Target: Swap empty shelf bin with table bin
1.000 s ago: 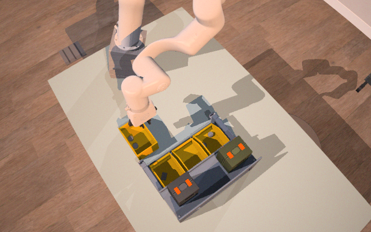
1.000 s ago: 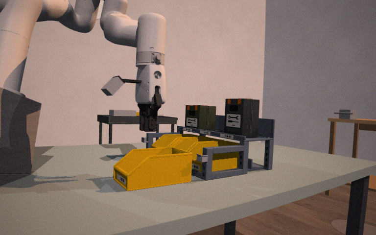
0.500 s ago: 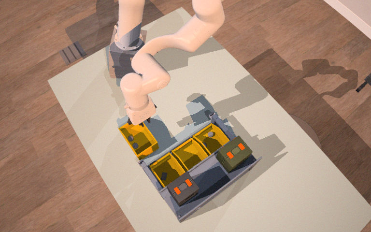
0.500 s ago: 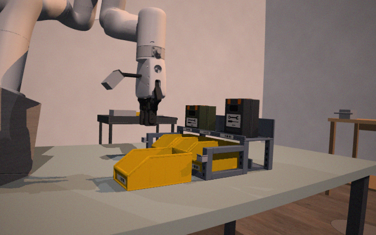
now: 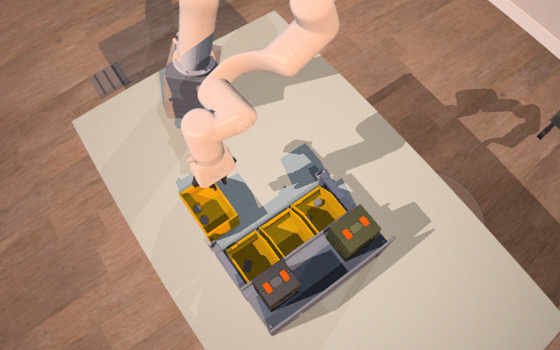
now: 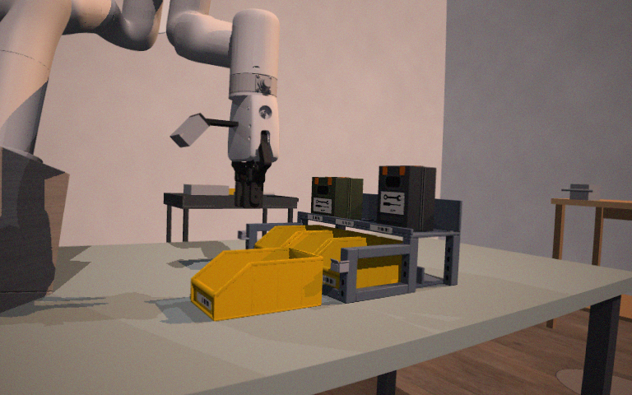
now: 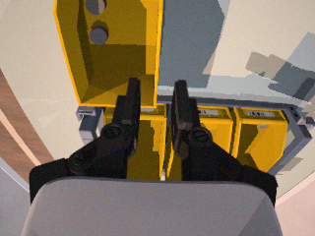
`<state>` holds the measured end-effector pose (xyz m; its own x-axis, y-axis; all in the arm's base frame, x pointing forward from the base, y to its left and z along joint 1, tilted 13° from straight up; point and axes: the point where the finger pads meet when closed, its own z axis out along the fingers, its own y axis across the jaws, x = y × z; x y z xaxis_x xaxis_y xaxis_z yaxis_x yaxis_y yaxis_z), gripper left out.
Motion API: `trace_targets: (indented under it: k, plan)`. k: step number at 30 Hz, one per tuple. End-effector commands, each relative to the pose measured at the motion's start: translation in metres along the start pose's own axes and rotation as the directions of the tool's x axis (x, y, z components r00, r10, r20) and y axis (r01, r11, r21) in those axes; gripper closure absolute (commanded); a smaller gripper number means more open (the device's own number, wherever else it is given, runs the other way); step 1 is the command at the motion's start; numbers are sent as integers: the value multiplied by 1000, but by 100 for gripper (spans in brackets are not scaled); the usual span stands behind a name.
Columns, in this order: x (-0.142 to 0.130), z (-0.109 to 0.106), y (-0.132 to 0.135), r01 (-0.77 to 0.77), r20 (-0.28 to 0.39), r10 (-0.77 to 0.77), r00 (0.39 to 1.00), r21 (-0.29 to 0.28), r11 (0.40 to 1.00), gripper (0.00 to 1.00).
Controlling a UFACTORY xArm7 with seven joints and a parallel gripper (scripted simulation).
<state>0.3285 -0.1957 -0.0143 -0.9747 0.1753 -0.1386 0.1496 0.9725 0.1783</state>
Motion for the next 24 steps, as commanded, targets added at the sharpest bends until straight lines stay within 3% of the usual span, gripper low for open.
trace_targets:
  k: [1,6,7,24]
  plan:
    - [-1,-2,-1,-1,3,1,1000,1,1000,74]
    - [-1,-2,-1,-1,3,1,1000,1,1000,74]
    - [-1,-2,-1,-1,3,1,1000,1,1000,100]
    - [-1,-2,-1,-1,3,1,1000,1,1000,100]
